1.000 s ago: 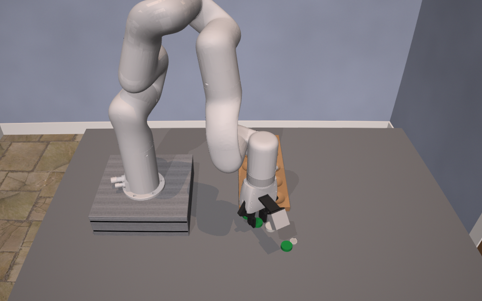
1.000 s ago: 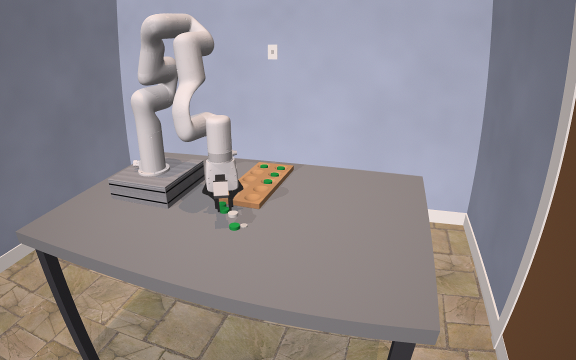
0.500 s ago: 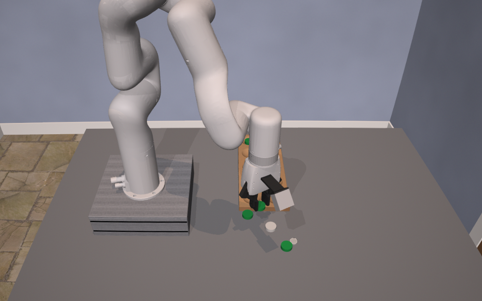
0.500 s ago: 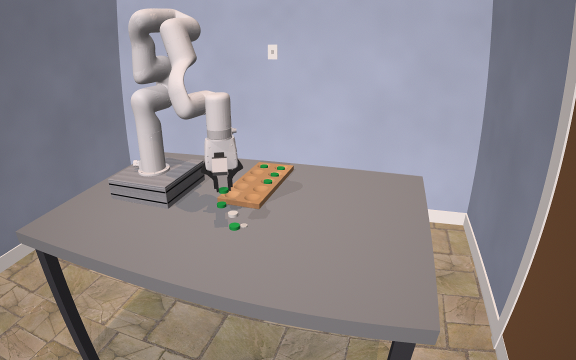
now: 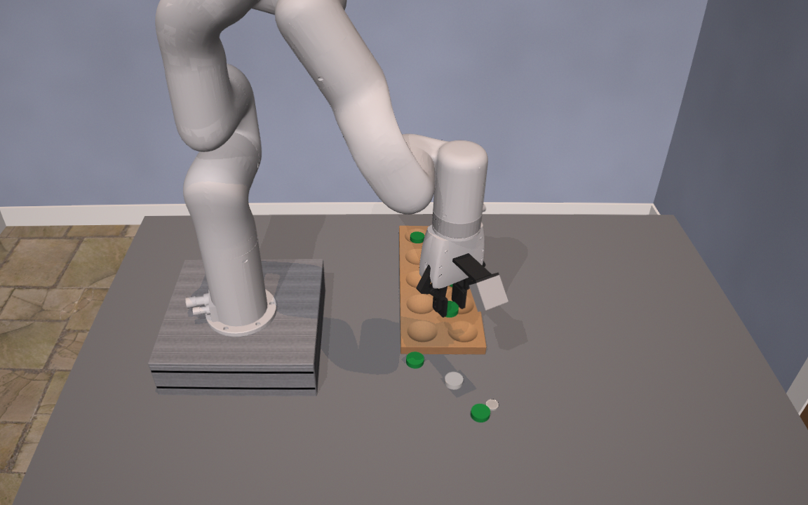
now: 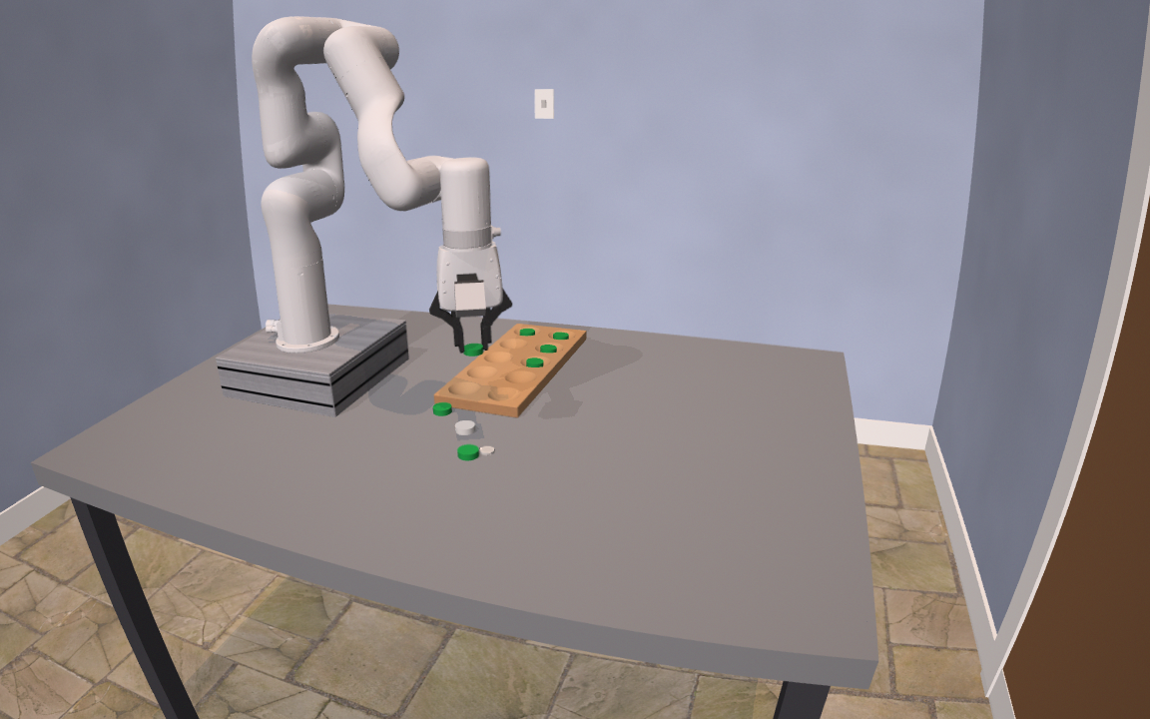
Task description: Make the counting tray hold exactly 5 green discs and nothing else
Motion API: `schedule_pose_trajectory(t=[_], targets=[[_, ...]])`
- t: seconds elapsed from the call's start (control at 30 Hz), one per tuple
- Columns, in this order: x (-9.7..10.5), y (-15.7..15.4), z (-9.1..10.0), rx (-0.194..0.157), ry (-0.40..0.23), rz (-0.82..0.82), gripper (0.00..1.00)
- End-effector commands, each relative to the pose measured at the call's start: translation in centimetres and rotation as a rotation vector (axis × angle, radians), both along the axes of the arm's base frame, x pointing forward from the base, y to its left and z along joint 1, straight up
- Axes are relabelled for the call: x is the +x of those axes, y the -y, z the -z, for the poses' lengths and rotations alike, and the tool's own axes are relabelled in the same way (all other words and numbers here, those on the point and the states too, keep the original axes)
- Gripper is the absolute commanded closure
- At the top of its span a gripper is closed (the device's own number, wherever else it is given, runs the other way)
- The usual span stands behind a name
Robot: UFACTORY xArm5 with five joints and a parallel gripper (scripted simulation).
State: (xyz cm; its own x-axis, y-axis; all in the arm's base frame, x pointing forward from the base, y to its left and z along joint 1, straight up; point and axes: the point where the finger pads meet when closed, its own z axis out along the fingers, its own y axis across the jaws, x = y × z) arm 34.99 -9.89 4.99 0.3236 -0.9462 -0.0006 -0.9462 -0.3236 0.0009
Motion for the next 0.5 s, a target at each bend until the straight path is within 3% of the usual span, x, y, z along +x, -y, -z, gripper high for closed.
schedule_pose_trajectory(t=[0.0,0.33,0.47], targets=[[2.6,-3.3,-0.3,0.0,-0.002,0.005,1.0],[5.7,-9.9,-0.8,0.0,-0.003,0.005,1.0],[5.7,-10.2,-0.8,0.0,-0.003,0.005,1.0]])
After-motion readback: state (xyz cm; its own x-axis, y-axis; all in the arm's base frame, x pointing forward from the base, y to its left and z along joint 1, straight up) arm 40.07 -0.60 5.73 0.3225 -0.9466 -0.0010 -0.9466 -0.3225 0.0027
